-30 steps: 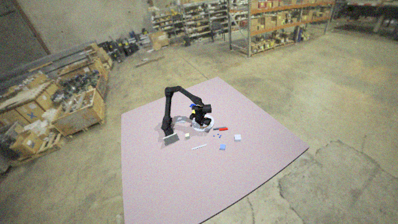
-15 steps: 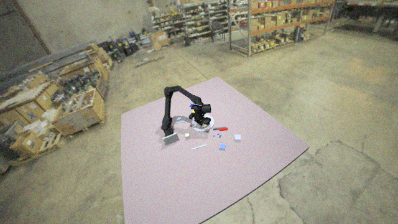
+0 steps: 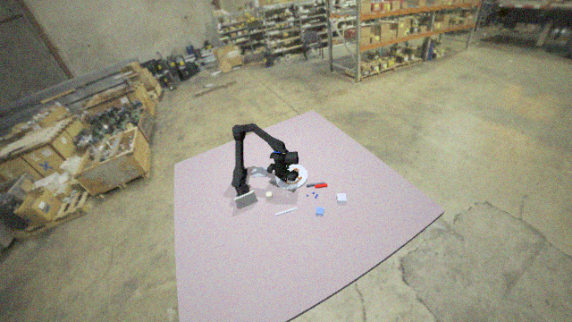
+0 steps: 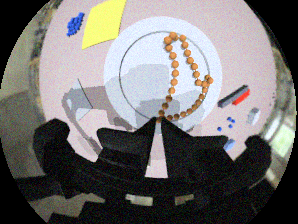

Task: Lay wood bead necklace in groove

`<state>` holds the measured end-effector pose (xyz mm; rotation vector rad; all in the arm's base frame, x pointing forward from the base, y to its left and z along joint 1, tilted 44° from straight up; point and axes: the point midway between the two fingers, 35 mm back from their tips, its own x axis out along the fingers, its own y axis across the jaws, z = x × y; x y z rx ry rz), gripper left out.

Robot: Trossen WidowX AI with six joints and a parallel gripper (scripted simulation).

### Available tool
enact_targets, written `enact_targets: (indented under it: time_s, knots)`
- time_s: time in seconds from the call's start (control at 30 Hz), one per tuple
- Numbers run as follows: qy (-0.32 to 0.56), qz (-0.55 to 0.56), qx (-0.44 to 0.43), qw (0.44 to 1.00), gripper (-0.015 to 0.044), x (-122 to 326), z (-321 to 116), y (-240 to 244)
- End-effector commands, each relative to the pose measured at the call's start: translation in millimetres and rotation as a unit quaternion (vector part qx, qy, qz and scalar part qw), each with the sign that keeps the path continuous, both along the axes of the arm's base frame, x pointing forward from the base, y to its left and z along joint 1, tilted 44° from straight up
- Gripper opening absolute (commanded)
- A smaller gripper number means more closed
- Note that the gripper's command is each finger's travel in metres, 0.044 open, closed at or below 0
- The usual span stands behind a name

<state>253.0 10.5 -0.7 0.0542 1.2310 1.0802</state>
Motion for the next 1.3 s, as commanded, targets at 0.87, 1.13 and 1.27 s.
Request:
enact_targets:
  time_s: [0.87,1.13,1.27]
  knots:
    - [0.002,0.001,-0.001,1.000,0.0440,-1.2,0.9,-0.9]
    - [0.002,0.001,-0.001,1.000,0.0440,-1.2,0.9,-0.9]
    - [0.002,0.001,-0.001,1.000,0.0440,-1.2,0.9,-0.9]
